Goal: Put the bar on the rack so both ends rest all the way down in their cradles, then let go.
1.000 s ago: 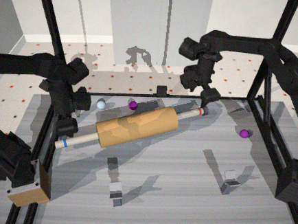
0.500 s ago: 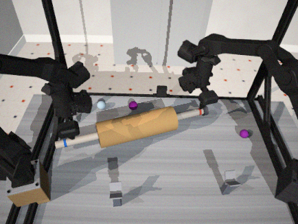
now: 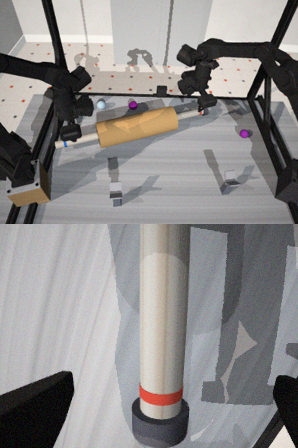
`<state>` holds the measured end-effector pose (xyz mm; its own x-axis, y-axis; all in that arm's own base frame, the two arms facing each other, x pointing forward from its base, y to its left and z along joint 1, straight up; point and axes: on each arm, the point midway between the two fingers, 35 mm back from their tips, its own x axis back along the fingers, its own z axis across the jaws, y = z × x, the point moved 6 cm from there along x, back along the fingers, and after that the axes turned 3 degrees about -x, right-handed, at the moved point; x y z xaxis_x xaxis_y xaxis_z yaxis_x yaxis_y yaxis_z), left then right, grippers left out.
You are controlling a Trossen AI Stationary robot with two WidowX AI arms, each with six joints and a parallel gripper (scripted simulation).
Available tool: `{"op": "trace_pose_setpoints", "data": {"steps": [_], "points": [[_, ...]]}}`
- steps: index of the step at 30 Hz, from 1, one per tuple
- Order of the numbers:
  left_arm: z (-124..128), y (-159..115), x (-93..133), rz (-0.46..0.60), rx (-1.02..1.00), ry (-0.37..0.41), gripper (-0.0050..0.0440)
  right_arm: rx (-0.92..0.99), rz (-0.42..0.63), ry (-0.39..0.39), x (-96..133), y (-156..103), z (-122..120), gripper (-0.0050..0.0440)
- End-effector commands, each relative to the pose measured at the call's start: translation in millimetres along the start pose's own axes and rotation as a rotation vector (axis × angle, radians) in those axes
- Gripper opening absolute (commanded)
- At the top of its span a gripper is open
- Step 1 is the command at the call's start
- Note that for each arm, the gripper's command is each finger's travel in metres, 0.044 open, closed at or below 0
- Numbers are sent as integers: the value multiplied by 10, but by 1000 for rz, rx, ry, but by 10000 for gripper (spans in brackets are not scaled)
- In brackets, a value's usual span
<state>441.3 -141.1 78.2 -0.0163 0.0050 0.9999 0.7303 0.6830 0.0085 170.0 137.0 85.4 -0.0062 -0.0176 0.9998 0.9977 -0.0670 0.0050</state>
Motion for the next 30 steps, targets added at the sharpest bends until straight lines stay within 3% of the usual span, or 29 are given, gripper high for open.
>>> {"op": "trace_pose_setpoints", "data": {"steps": [1,30], "points": [[12,-9,-142,9,5,15,440,4,5,-13,-100,-10,-18,440],[28,-18,-553,8,4,15,440,11,5,-17,-508,-26,-33,440]]}}
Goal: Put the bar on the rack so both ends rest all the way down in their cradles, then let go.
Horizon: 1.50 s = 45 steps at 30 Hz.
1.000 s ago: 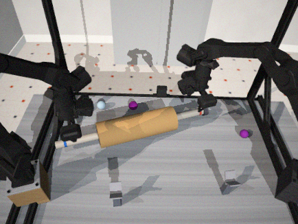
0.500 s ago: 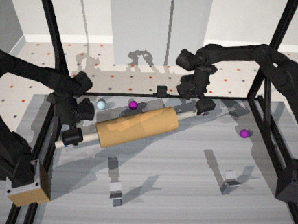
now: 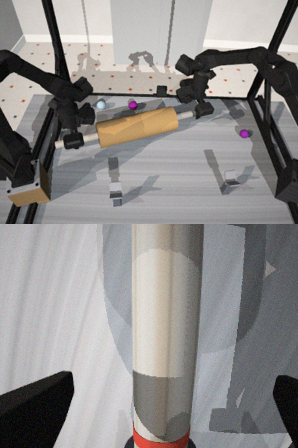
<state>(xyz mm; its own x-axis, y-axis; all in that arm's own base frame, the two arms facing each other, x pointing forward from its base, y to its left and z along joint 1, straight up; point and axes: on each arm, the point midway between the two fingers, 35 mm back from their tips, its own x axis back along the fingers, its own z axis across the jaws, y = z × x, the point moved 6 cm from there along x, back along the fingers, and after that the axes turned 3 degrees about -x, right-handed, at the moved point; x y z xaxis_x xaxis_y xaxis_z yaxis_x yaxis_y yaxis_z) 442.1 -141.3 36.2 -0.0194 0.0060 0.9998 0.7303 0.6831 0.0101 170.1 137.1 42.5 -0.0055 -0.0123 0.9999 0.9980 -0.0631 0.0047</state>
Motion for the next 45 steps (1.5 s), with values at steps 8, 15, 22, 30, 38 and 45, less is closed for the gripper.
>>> {"op": "trace_pose_setpoints", "data": {"steps": [8,15,22,30,38,45], "points": [[35,-22,-189,10,4,18,440,8,5,-13,-132,-31,-32,440],[22,-18,-151,6,-1,10,416,5,6,-7,-122,-30,-23,416],[22,-18,-151,6,-1,10,248,5,6,-7,-122,-30,-23,248],[22,-18,-151,6,-1,10,180,5,6,-7,-122,-30,-23,180],[22,-18,-151,6,-1,10,127,5,6,-7,-122,-30,-23,127],[25,-20,-160,8,1,12,76,6,5,-8,-120,-29,-22,76]]}}
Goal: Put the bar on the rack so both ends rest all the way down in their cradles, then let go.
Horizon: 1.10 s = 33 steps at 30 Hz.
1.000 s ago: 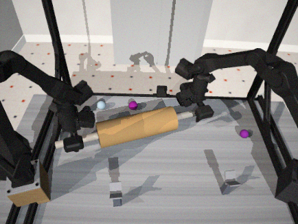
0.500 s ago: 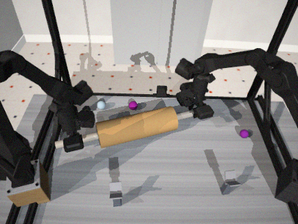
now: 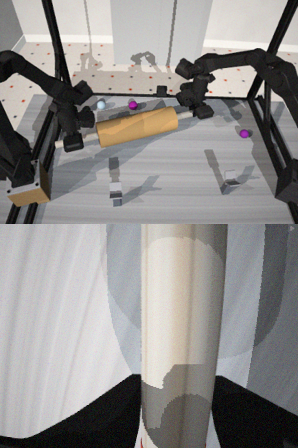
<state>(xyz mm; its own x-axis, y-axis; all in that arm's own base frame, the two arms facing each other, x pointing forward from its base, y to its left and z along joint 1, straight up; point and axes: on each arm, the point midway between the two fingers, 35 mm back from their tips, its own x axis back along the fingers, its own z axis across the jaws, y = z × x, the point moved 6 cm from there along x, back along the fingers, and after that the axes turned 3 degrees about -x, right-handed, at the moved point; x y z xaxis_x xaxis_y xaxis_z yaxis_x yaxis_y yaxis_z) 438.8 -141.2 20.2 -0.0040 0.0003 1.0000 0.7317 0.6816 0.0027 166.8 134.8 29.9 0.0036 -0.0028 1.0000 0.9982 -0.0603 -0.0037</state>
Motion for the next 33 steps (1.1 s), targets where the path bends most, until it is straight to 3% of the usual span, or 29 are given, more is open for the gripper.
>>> {"op": "trace_pose_setpoints", "data": {"steps": [1,3,7,11,33], "points": [[2,2,-10,4,4,-2,52,3,-5,2,6,4,5,52],[-5,0,60,4,4,-1,4,4,-5,1,74,11,12,4],[-16,1,491,4,5,2,0,5,-19,11,503,46,41,0],[1,6,745,3,5,3,0,5,-4,-2,766,1,-1,0],[3,7,766,3,5,3,0,5,-4,-3,788,-2,-4,0]]}}
